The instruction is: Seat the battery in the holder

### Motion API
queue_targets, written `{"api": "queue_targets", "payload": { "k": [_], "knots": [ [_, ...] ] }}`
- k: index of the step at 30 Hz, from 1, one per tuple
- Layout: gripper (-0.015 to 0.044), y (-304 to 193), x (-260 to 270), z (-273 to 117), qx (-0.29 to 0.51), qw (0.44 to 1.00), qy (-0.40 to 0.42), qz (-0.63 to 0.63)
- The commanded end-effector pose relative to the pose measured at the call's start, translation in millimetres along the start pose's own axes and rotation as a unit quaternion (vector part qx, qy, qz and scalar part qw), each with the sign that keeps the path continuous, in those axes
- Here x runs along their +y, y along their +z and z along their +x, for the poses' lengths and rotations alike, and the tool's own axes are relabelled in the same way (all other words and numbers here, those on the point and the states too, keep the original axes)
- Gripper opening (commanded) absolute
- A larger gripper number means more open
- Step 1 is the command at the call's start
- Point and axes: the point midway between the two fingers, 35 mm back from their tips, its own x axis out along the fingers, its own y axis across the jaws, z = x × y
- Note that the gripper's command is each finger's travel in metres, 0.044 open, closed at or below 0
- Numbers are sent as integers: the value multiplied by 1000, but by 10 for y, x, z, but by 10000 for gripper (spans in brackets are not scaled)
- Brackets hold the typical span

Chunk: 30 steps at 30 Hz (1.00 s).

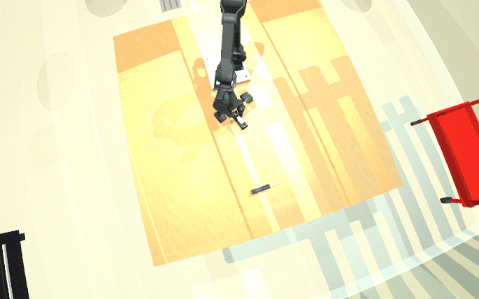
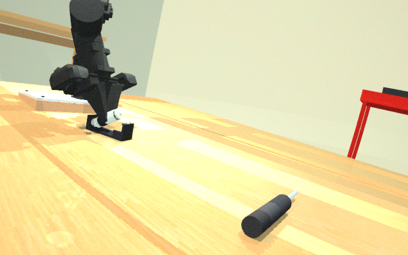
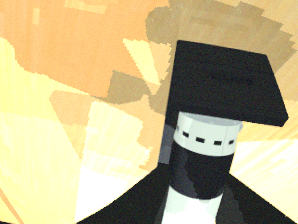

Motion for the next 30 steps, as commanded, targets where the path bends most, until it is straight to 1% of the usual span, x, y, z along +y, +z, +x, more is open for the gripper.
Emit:
{"api": "queue_targets", "payload": {
  "k": [1, 30],
  "knots": [
    [69, 66, -11, -10, -8, 1000, 1, 2],
    [69, 16, -1, 83, -104, 994, -11, 12]
  ]
}}
